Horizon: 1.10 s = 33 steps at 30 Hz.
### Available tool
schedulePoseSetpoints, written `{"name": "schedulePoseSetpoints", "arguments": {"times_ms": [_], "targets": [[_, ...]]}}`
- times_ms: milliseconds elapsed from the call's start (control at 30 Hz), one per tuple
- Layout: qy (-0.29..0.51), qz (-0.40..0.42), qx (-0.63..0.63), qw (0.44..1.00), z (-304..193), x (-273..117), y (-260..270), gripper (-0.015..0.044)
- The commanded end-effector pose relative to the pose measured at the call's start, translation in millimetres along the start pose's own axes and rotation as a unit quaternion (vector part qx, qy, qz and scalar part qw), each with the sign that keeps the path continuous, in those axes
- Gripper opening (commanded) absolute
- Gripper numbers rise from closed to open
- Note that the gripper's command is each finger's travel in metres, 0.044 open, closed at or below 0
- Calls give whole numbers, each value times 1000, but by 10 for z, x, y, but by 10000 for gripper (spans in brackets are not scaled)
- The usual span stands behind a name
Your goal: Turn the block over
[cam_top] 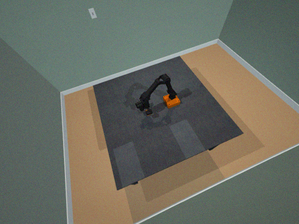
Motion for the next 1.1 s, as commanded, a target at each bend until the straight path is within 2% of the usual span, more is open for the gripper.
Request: {"name": "schedulePoseSetpoints", "arguments": {"times_ms": [0,767,933,1067], "targets": [[3,2,-2,1000,-18,78,14,440],[4,2,-2,1000,-23,406,15,440],[4,2,-2,1000,-23,406,15,309],[4,2,-2,1000,-23,406,15,282]]}}
Point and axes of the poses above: the point midway between the two fingers, 35 mm back from their tips, its own x axis out along the fingers, its own y axis across the jaws, z = x × y, the point moved 4 cm from there along -x, back along the fingers, and after that the axes turned 11 degrees about -x, right-handed, at the moved point
